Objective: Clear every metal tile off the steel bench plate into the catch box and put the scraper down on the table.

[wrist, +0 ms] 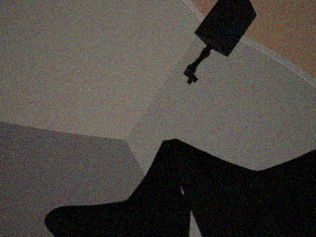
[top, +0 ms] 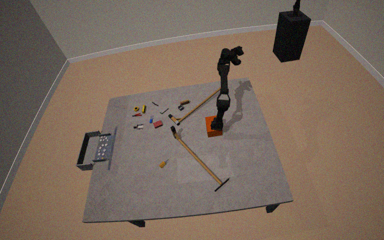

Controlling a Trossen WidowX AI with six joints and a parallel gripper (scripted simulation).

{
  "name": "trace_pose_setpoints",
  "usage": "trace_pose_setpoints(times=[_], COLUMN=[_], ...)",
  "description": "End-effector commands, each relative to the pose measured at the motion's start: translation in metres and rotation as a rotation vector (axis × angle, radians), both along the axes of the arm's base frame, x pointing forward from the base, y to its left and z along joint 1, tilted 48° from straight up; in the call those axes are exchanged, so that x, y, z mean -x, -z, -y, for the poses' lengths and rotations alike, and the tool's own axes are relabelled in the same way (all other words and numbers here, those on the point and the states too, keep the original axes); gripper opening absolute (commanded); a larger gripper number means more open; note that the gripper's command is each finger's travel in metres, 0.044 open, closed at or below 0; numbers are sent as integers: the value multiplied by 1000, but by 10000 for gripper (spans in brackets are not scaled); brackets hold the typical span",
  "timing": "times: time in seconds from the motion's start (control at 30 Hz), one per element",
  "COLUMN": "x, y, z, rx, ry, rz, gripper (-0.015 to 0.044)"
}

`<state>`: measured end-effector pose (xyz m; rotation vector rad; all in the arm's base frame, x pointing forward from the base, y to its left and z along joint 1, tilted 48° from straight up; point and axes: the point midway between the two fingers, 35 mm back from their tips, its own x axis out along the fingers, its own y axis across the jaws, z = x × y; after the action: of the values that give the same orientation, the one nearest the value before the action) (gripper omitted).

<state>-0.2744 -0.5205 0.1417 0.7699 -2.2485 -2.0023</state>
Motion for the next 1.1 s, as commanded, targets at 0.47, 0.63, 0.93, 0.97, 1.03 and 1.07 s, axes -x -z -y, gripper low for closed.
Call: trace_pose_setpoints(times=[0.47, 0.63, 0.93, 0.97, 1.03, 1.07], x=[-67, -87, -125, -129, -137, -142], y=[32, 41, 57, 59, 63, 64], z=[28, 33, 40, 40, 41, 41], rx=[-317, -403, -553, -569, -601, -617], ry=[-296, -385, -548, -566, -603, -622], rz=[-9, -18, -39, -42, -48, -51], gripper=[0, 0, 0, 0, 0, 0])
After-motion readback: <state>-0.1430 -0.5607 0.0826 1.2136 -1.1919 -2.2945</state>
